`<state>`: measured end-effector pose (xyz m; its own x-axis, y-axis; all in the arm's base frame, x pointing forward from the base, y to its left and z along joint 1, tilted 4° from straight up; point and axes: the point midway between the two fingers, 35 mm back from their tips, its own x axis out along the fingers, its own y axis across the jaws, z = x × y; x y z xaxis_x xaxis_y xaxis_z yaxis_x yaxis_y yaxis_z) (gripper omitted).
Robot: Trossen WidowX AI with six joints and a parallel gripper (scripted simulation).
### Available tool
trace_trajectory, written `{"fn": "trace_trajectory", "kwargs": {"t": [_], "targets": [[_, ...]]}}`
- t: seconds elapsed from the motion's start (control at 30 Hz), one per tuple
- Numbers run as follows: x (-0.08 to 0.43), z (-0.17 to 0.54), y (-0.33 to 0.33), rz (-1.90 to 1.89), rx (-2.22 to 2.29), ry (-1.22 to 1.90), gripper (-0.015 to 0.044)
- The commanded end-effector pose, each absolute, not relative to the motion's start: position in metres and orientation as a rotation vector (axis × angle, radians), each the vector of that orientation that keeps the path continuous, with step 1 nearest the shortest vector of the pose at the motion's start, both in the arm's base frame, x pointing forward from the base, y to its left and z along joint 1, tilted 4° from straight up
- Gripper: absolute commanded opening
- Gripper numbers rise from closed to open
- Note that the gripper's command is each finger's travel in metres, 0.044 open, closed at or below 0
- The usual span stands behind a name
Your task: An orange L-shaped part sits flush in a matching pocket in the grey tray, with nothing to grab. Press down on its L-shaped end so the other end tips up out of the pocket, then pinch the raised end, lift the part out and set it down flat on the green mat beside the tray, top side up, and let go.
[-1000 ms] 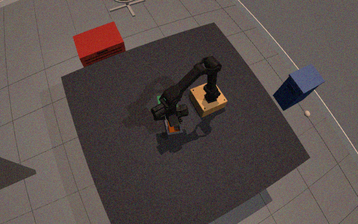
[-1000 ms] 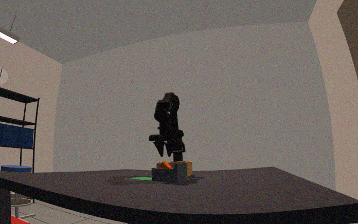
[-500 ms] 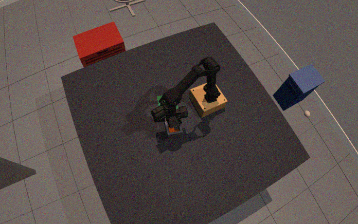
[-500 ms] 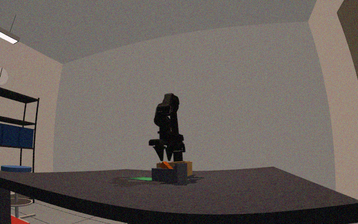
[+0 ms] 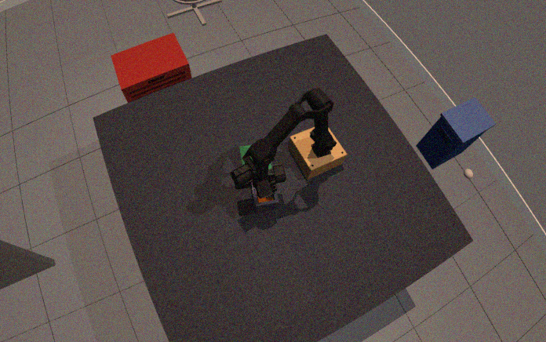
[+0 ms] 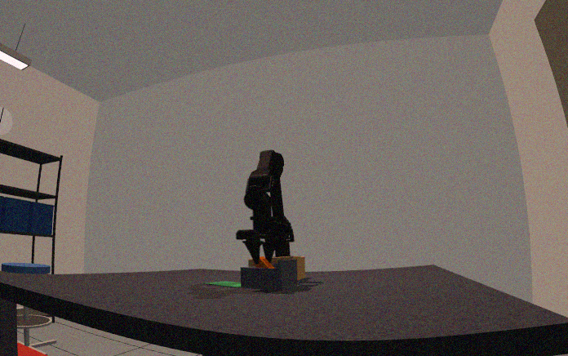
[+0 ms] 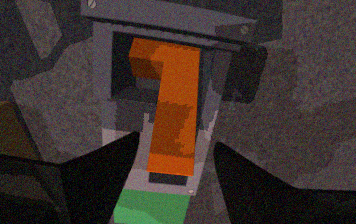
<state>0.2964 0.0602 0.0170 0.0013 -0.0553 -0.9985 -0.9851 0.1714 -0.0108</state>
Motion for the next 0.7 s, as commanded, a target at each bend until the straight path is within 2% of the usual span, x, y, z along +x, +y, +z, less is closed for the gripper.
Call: {"fn": "trace_trajectory", "kwargs": {"t": [0.0,0.13,0.27,0.63,0.67], "targets": [[0.2951,0.0089,0.0586,1.053,-1.129,1.327,0.0280],[0.2949,0.0066,0.0585,1.053,-1.129,1.328,0.0280],[0.2955,0.0103,0.0596,1.051,-1.122,1.324,0.0175],[0.2955,0.0103,0.0596,1.051,-1.122,1.324,0.0102],[0.2955,0.0103,0.0596,1.051,-1.122,1.324,0.0075]]}}
